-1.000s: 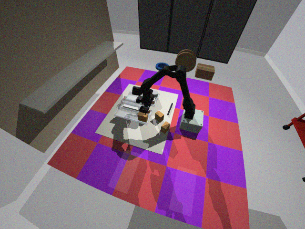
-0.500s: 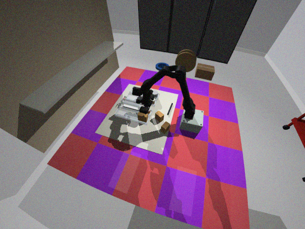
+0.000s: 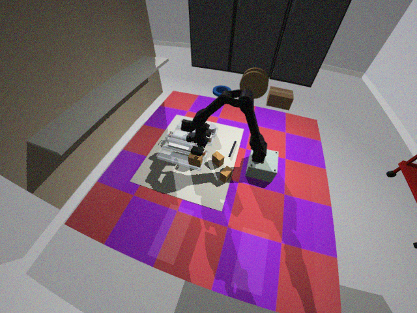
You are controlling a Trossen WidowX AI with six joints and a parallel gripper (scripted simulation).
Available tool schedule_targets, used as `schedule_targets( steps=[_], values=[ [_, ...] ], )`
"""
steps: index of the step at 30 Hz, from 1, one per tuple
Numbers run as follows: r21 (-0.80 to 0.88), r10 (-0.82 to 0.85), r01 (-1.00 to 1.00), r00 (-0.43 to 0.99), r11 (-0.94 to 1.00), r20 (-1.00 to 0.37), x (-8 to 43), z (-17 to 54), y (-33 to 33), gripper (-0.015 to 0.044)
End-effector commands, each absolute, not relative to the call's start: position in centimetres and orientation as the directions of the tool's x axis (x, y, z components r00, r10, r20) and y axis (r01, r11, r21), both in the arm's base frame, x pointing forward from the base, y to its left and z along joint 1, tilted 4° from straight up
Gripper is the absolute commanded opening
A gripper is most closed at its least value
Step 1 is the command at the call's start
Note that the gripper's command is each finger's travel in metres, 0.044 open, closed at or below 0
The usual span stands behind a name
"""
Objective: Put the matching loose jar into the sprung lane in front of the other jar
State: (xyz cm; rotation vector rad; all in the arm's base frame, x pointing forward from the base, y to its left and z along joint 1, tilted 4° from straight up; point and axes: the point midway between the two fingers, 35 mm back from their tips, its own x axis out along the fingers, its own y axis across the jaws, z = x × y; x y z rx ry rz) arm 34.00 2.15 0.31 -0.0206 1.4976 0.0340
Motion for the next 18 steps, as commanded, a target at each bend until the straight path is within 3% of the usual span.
schedule_targets(
  steps=[1, 18],
  values=[
    [0.005, 0.008, -0.037, 0.096, 0.999, -0.995, 34.56, 0.32, 2.13, 0.0],
    [0.005, 0.008, -0.037, 0.095, 0.999, -0.995, 34.27, 0.17, 2.12, 0.0]
  ],
)
